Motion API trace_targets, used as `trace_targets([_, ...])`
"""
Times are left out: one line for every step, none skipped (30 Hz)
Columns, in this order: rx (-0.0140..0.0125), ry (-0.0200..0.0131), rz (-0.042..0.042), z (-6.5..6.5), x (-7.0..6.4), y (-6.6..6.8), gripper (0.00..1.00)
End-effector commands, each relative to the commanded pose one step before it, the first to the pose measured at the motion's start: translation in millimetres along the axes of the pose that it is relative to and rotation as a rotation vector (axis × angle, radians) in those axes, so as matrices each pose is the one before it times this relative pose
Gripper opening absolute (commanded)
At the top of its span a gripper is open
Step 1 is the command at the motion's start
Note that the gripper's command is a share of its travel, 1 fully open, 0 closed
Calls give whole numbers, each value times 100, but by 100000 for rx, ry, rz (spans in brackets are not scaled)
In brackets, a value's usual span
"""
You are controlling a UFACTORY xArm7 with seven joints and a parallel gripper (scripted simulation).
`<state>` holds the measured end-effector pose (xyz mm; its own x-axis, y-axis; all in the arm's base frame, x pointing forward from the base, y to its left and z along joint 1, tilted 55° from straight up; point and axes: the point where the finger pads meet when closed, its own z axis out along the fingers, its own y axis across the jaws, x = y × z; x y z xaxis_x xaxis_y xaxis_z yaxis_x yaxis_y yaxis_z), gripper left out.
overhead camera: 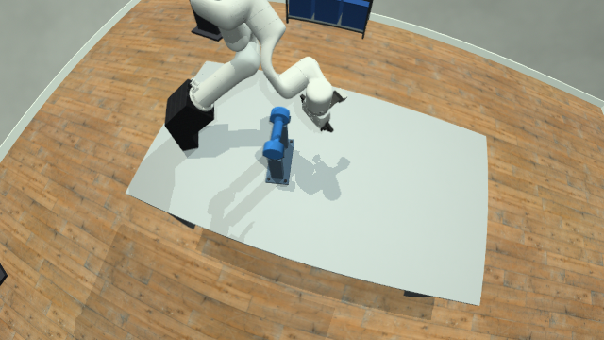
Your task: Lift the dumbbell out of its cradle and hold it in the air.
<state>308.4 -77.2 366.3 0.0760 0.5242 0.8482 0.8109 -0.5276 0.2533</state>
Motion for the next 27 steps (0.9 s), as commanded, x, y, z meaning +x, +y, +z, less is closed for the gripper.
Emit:
trace_targets([-345,53,-68,-127,41,97,100])
trace_targets([0,0,0,0,0,0,100])
trace_targets([0,0,0,0,0,0,100])
trace_targets([0,0,0,0,0,0,100])
trace_targets([0,0,0,0,0,0,100])
trace_targets([0,0,0,0,0,0,100])
trace_targets([0,0,0,0,0,0,100])
trace_targets([0,0,0,0,0,0,100])
trace_targets([0,0,0,0,0,0,100])
trace_targets([0,0,0,0,0,0,100])
trace_targets([0,0,0,0,0,0,100])
trace_targets([0,0,0,0,0,0,100])
trace_targets([0,0,0,0,0,0,100])
trace_targets([0,0,0,0,0,0,100])
trace_targets([0,0,0,0,0,0,100])
trace_targets([0,0,0,0,0,0,100])
trace_targets([0,0,0,0,0,0,100])
trace_targets([-52,-37,-172,-28,-31,-15,100])
trace_targets([-322,-237,-1071,-171,-195,-95,100])
trace_targets([-753,-581,-2534,-396,-456,-233,100])
trace_targets([-1227,-1043,-4249,-634,-744,-420,100])
trace_targets([-1639,-1602,-5953,-828,-995,-648,100])
trace_targets([0,0,0,0,0,0,100])
trace_targets([-1901,-2228,-7435,-938,-1157,-897,100])
trace_targets([0,0,0,0,0,0,100])
trace_targets([0,0,0,0,0,0,100])
trace_targets([-1956,-2862,-8532,-951,-1200,-1128,100])
